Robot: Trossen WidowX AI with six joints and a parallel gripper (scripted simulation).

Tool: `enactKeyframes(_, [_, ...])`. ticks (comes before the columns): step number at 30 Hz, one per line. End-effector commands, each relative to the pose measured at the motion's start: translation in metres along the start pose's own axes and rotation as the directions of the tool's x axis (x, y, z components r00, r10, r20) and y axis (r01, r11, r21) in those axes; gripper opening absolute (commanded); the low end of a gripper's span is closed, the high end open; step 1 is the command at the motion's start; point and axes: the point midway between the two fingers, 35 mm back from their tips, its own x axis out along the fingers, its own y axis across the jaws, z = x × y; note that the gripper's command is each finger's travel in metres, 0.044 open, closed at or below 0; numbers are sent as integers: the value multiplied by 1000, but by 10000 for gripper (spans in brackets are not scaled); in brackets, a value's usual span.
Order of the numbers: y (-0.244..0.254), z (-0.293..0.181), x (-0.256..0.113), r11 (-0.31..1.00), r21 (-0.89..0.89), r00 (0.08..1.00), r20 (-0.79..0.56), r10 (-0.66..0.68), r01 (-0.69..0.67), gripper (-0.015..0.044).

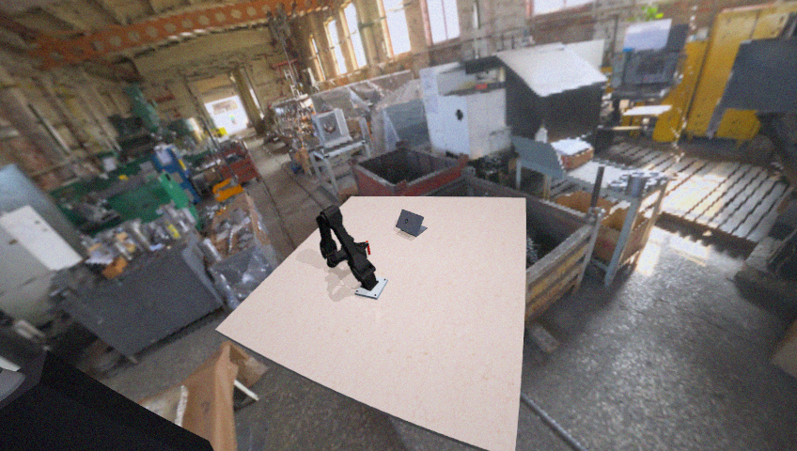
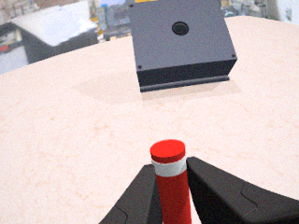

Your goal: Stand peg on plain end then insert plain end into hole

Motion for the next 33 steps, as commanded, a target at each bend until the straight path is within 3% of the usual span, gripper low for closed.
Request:
enactKeyframes(1, [0,-2,-1,1000,0,1000,-1,0,0,49])
enactKeyframes(27, [0,-4,-5,1000,-13,1000,23,16,-16,49])
enactKeyframes(31, [0,-2,-5,1000,-14,1000,25,18,-18,130])
enactKeyframes(33, [0,-2,-5,1000,-14,1000,25,18,-18,130])
